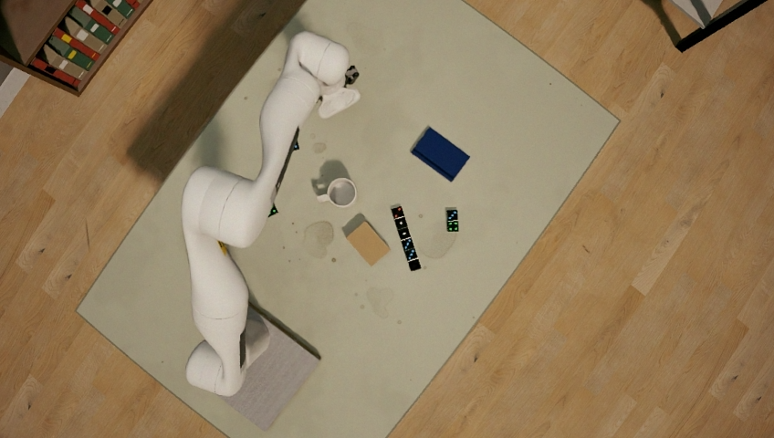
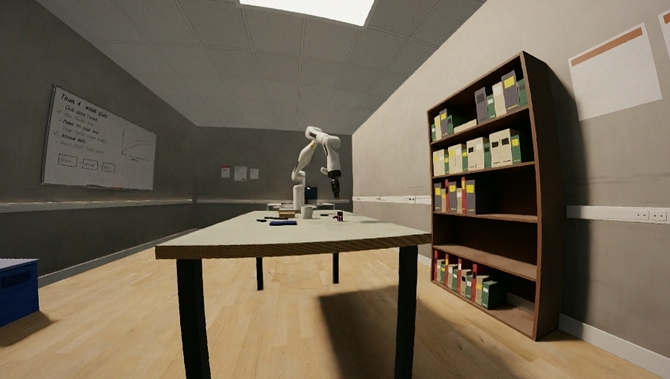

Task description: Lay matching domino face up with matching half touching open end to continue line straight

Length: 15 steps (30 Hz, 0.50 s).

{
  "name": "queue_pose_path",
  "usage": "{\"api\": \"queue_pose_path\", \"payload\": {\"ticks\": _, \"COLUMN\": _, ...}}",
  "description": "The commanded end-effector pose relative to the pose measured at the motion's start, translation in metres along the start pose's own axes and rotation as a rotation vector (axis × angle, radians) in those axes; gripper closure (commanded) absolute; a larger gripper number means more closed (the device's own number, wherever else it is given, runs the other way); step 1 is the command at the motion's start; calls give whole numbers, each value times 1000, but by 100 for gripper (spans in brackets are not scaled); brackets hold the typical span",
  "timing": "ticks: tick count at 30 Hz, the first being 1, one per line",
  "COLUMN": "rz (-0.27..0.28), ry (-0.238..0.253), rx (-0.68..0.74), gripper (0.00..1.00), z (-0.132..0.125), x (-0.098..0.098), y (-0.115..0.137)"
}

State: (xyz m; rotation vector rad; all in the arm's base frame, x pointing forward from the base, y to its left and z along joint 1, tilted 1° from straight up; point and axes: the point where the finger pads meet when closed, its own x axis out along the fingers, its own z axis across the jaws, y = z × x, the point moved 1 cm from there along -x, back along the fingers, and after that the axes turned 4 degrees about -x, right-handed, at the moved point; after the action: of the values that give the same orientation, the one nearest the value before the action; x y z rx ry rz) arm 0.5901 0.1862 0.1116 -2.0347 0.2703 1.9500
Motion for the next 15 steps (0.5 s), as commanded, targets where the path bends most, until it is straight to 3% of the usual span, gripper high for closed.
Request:
{"api": "queue_pose_path", "payload": {"ticks": 1, "rz": -18, "ry": -7, "rx": 13, "gripper": 51, "z": -1, "x": -1, "y": 0}}
{"api": "queue_pose_path", "payload": {"ticks": 15, "rz": -43, "ry": -20, "rx": 35, "gripper": 51, "z": -1, "x": -2, "y": 0}}
